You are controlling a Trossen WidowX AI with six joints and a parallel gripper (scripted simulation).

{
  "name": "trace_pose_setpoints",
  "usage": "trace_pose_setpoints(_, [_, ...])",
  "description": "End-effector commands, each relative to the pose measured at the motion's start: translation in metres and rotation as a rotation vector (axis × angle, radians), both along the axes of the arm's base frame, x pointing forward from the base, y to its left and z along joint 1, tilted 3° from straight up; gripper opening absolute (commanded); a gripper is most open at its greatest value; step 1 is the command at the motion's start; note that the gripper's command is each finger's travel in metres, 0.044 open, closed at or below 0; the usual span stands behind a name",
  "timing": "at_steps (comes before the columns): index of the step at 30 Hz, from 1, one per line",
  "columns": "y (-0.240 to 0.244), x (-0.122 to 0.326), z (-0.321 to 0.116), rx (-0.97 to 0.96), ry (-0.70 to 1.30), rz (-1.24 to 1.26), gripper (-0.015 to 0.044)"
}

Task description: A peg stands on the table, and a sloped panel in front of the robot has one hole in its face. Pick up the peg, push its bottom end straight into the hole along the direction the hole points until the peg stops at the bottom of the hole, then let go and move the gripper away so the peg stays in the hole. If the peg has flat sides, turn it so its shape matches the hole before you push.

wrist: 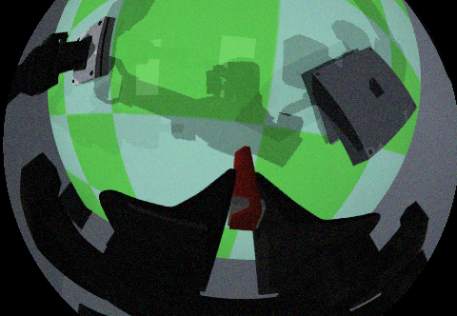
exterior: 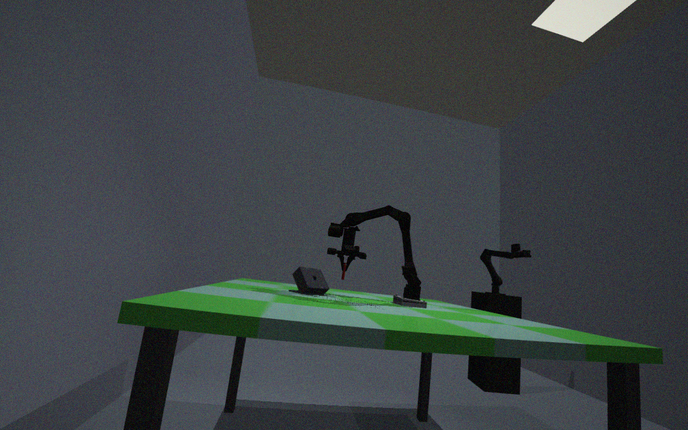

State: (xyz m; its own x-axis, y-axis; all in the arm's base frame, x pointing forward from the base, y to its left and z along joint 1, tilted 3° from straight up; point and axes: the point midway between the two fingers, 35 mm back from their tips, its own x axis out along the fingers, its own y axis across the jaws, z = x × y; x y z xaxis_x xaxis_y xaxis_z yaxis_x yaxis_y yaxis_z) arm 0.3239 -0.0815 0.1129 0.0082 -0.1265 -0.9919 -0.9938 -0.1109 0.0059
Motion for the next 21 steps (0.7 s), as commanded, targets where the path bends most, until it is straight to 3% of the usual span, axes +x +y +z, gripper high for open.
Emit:
trace_pose_setpoints(1, [0.003, 0.002, 0.000, -0.018, -0.003, 0.021, 0.0000])
trace_pose_setpoints(21, [0.023, 0.013, 0.001, -0.104, -0.025, 0.126, 0.0000])
